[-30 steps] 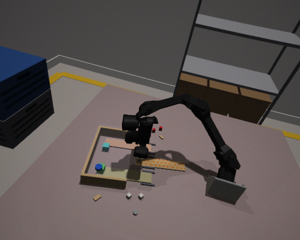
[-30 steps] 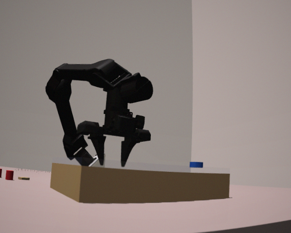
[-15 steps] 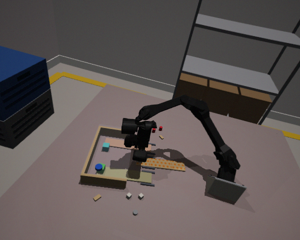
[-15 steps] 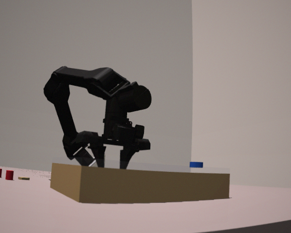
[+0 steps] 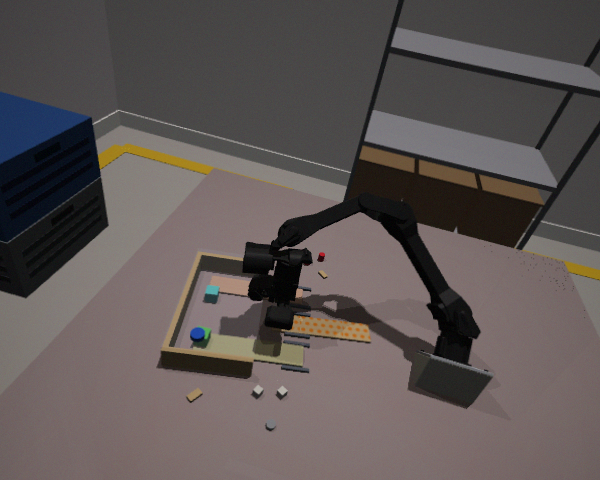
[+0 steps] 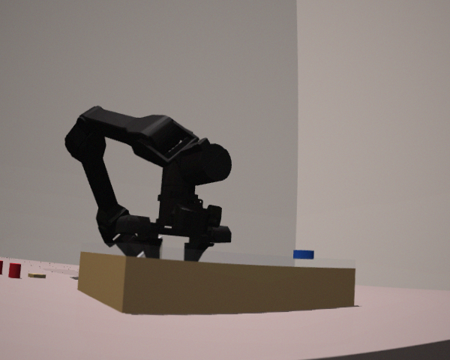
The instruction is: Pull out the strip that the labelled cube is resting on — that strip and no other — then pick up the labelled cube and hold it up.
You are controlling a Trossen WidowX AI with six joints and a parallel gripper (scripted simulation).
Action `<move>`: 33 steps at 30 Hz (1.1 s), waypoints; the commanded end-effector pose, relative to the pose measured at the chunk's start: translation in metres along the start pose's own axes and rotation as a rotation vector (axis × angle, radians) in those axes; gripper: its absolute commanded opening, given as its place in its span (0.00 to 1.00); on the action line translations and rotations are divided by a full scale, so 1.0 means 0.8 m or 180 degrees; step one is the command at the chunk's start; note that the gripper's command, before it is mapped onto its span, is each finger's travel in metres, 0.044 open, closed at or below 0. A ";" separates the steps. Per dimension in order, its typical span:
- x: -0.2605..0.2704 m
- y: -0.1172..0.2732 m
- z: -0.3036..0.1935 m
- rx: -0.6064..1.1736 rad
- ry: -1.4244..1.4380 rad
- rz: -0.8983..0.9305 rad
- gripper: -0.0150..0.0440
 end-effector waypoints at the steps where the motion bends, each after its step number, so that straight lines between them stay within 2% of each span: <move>1: 0.000 -0.004 -0.002 0.0017 0.0024 -0.0018 0.68; 3: 0.000 -0.004 -0.002 0.0017 0.0024 -0.0018 0.68; 7: 0.000 -0.001 0.000 0.0004 0.0002 0.0000 0.50; 14: 0.000 -0.001 0.000 0.0004 0.0002 0.0000 0.42; 18: 0.001 0.000 0.000 -0.0017 0.0009 0.0026 0.25; 33: 0.021 0.052 -0.072 0.0023 0.0032 -0.0011 0.25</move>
Point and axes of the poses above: the point midway between the two fingers, 35 mm back from their tips, its own y axis back along the fingers, its own x axis across the jaws, z = x × y, the point moved 7 cm from there along y, back along the fingers, and after that the axes turned 4 degrees about y, right-handed, at the moved point
